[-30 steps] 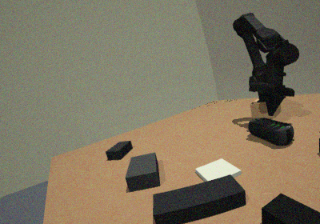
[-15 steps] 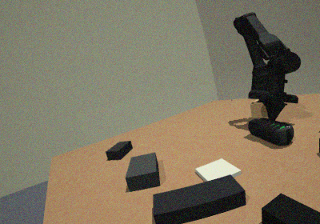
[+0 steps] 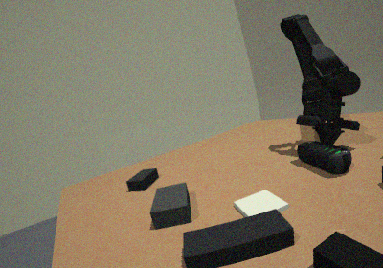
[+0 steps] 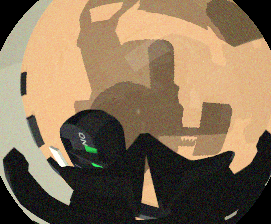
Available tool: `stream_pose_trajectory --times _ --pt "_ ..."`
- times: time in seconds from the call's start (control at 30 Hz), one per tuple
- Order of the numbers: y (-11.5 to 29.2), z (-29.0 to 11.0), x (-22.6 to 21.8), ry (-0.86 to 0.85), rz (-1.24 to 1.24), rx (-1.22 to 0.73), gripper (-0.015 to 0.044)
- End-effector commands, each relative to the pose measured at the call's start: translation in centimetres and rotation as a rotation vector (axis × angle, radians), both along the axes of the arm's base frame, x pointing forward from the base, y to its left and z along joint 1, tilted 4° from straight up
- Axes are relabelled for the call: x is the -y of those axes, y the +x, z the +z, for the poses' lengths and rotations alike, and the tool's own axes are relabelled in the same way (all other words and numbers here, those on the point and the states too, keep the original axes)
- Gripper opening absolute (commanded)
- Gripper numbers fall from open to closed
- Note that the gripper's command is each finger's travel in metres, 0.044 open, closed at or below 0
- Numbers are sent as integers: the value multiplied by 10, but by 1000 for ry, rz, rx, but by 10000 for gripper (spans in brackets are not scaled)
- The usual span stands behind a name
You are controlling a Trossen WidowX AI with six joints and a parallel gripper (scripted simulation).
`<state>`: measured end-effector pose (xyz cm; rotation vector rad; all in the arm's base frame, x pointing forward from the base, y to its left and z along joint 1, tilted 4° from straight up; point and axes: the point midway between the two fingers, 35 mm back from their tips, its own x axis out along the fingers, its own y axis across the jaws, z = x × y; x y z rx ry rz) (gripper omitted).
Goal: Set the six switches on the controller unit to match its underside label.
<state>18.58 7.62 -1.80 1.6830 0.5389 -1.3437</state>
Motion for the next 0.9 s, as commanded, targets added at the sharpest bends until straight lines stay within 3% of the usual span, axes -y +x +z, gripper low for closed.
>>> stream_pose_trajectory --times 0.0,0.87 --pt "-1 -2 1 0 -8 -5 0" --pt "8 -2 6 -1 -8 -4 0"
